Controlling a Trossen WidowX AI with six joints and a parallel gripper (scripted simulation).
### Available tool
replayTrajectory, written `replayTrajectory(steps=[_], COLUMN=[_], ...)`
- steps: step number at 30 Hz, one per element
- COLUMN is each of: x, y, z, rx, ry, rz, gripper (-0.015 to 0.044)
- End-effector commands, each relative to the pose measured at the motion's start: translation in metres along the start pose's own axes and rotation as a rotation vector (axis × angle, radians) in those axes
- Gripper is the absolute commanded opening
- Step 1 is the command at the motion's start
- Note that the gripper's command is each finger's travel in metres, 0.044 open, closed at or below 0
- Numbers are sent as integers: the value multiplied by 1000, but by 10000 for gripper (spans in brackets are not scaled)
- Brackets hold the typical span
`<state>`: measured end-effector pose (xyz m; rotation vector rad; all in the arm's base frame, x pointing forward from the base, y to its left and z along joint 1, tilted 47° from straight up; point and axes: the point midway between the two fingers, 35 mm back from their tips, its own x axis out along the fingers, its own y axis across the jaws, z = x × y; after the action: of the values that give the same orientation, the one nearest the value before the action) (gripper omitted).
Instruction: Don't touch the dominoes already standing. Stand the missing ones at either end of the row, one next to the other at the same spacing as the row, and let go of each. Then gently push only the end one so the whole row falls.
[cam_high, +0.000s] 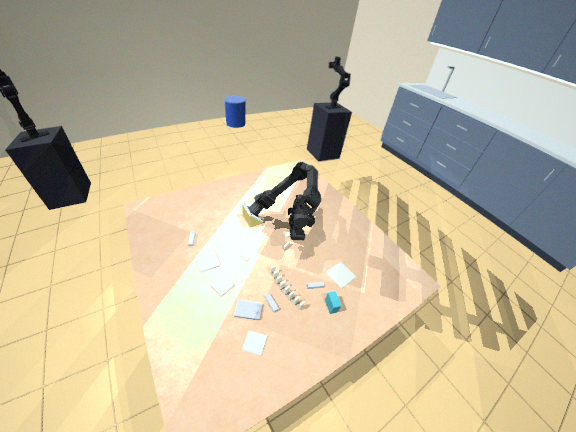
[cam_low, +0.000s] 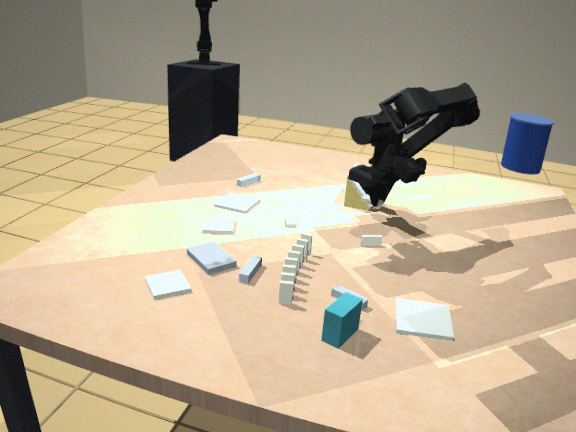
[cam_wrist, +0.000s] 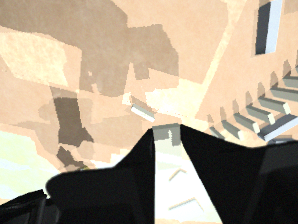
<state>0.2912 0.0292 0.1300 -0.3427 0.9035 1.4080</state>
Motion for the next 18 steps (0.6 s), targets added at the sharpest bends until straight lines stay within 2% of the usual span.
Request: replayTrajectory(steps=[1, 18], x=[-2, -5], y=[23, 89], z=[60, 141], rx=[422, 1106], ry=[-5, -21], rz=[-4, 29], gripper=[107, 107])
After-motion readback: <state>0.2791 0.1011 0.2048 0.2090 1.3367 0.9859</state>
